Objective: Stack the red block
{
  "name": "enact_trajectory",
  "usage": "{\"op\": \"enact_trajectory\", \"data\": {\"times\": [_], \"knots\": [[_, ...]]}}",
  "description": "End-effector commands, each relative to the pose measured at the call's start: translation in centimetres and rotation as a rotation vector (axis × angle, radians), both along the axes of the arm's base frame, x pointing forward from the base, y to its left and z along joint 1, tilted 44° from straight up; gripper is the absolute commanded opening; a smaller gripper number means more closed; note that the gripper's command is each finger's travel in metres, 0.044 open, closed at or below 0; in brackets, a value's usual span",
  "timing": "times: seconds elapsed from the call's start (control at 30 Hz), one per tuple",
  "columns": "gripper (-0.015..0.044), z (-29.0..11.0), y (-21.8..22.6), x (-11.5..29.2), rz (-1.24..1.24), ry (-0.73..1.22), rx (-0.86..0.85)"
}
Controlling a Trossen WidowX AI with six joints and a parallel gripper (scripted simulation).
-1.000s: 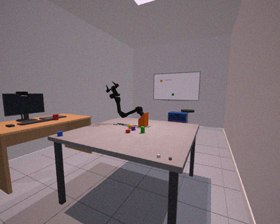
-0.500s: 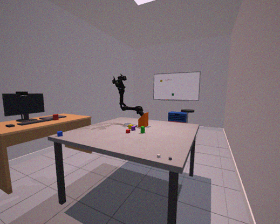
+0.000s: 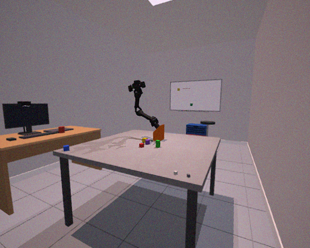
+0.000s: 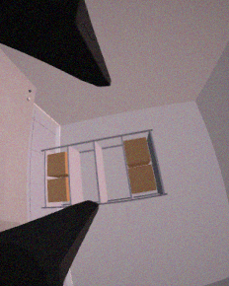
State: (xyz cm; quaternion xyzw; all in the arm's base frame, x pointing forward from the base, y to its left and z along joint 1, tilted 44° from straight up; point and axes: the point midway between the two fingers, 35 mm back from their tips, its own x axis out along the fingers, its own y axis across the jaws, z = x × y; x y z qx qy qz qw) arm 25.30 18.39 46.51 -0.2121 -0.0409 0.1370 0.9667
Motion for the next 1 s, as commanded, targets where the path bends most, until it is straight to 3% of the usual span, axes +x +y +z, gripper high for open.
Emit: {"op": "enact_trajectory", "data": {"times": [0.0, 0.17, 0.53, 0.97], "knots": [[0.0440, -3.1, -0.4, 3.1, -0.096, 0.088, -0.044], [0.0440, -5.6, -0.7, 5.2, -0.159, 0.161, -0.068], [0.0440, -16.4, -5.1, 12.5, -0.446, 0.477, -0.101], [0.0440, -28.8, -12.4, 15.6, -0.822, 0.785, -0.095]]}}
